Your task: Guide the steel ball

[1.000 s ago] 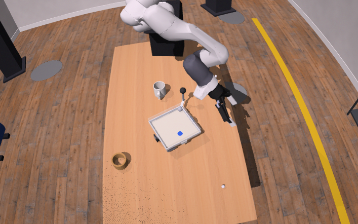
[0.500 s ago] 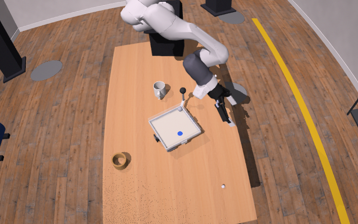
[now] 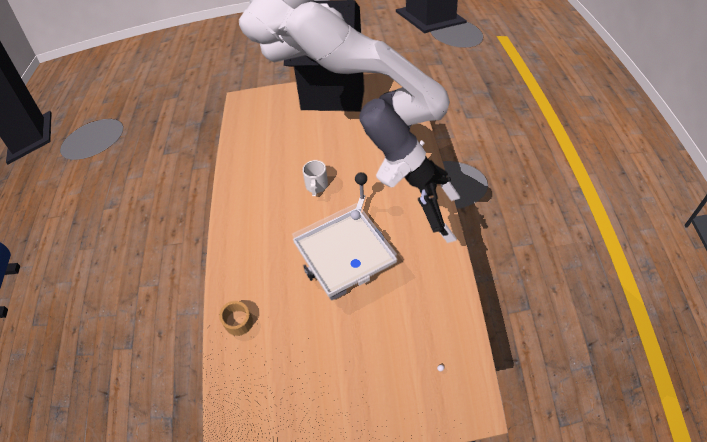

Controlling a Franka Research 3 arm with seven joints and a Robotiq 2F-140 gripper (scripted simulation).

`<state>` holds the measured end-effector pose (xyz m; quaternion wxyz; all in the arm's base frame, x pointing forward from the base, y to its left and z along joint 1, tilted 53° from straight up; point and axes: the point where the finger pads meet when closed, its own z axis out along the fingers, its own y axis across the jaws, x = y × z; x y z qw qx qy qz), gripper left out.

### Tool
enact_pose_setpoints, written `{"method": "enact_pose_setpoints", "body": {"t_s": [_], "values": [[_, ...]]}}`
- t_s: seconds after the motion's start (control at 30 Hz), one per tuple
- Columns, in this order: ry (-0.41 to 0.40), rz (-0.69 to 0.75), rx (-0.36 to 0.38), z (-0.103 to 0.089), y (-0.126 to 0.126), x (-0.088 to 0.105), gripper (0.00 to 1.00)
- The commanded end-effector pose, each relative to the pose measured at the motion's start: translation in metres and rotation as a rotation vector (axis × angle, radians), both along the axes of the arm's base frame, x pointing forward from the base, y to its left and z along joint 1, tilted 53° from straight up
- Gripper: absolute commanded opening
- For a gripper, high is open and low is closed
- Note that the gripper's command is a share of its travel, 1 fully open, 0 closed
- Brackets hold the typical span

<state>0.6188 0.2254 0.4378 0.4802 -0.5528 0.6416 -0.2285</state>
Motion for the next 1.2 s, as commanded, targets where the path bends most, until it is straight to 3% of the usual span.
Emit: {"method": "enact_pose_setpoints", "body": {"t_s": [0.0,0.13,0.17,0.73,0.77,1.17], "values": [[0.000,-0.010,0.010,0.001,-0.001,0.000,1.00],[0.000,-0.010,0.010,0.001,-0.001,0.000,1.00],[0.025,-0.056,-0.007,-0.027,-0.019,-0.017,1.00],[0.025,-0.056,-0.007,-0.027,-0.019,-0.017,1.00],[0.049,-0.104,-0.026,-0.055,-0.038,-0.034,1.00],[0.049,-0.104,-0.026,-0.055,-0.038,-0.034,1.00]]}}
